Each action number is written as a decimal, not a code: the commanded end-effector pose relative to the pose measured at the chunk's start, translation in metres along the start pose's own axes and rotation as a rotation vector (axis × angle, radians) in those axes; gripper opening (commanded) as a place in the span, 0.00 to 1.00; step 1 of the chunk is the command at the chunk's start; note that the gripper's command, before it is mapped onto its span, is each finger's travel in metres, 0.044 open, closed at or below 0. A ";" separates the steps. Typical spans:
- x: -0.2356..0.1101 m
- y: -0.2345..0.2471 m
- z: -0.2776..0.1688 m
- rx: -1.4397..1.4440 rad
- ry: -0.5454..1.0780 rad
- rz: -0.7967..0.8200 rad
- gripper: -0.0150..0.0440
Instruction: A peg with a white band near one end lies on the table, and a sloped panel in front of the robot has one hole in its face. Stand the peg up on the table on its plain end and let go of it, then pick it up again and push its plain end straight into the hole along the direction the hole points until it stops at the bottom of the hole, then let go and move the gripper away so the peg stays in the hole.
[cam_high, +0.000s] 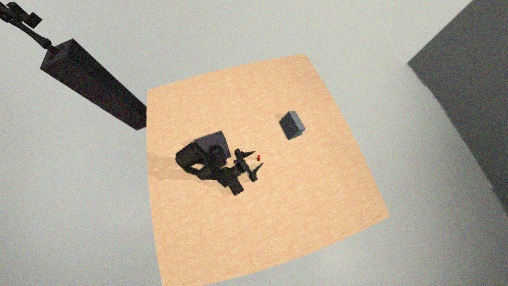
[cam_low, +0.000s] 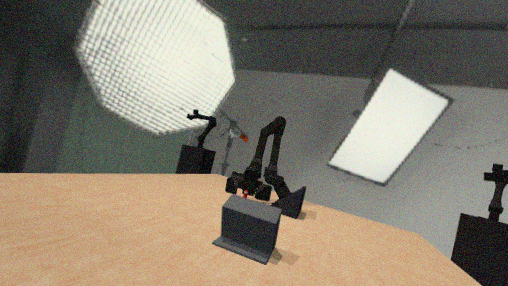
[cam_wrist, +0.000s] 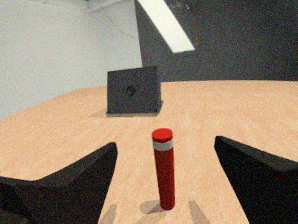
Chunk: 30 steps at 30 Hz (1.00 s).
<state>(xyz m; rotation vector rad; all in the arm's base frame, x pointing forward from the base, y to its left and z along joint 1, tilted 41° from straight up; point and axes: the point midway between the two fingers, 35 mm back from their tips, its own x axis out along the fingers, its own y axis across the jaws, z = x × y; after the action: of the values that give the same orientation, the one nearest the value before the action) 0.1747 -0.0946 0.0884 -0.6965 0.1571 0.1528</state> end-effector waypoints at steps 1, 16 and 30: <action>0.000 0.000 0.000 -0.001 0.000 0.000 1.00; 0.020 0.002 0.021 -0.030 0.075 0.118 1.00; 0.021 0.006 0.119 -0.074 0.097 0.089 1.00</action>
<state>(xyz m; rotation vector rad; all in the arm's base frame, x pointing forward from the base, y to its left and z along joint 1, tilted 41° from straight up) 0.2110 -0.0276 0.1457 -0.7783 0.3191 0.2483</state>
